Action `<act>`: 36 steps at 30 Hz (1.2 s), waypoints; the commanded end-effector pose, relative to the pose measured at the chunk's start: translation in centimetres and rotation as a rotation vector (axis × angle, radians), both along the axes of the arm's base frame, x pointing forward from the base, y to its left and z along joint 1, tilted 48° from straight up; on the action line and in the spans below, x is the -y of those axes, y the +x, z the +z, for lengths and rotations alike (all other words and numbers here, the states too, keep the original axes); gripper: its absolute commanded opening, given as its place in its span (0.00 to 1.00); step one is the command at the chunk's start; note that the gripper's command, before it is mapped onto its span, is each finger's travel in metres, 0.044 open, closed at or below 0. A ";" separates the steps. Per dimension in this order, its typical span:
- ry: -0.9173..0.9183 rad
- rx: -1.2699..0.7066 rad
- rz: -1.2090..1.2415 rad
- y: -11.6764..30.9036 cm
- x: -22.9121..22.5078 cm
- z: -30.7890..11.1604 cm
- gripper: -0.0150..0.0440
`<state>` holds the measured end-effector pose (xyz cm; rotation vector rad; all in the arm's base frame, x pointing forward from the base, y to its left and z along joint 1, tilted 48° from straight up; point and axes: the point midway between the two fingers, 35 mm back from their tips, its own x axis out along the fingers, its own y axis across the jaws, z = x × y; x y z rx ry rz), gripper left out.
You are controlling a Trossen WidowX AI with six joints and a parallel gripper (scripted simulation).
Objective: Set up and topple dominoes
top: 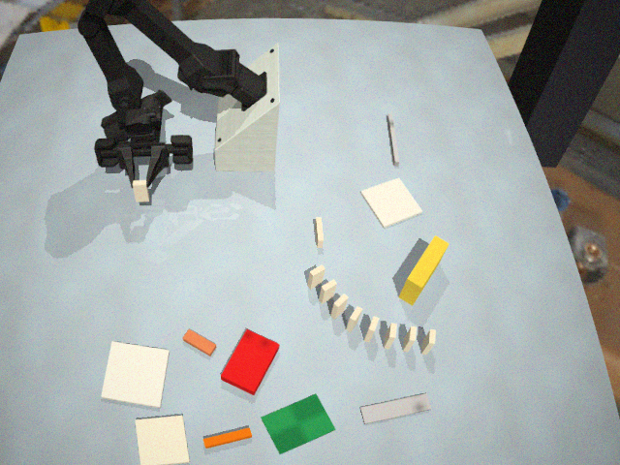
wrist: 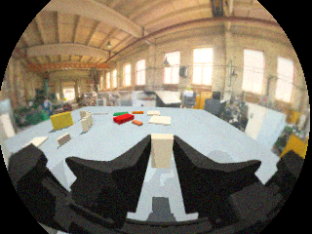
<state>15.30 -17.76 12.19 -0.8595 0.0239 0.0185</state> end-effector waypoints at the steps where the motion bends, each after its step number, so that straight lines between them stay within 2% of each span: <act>1: 0.016 0.001 0.000 0.1 0.6 -0.8 0.44; 24: 0.017 0.004 -0.001 0.4 3.2 -3.5 0.44; 36: 0.018 0.005 -0.001 0.4 3.3 -3.7 0.44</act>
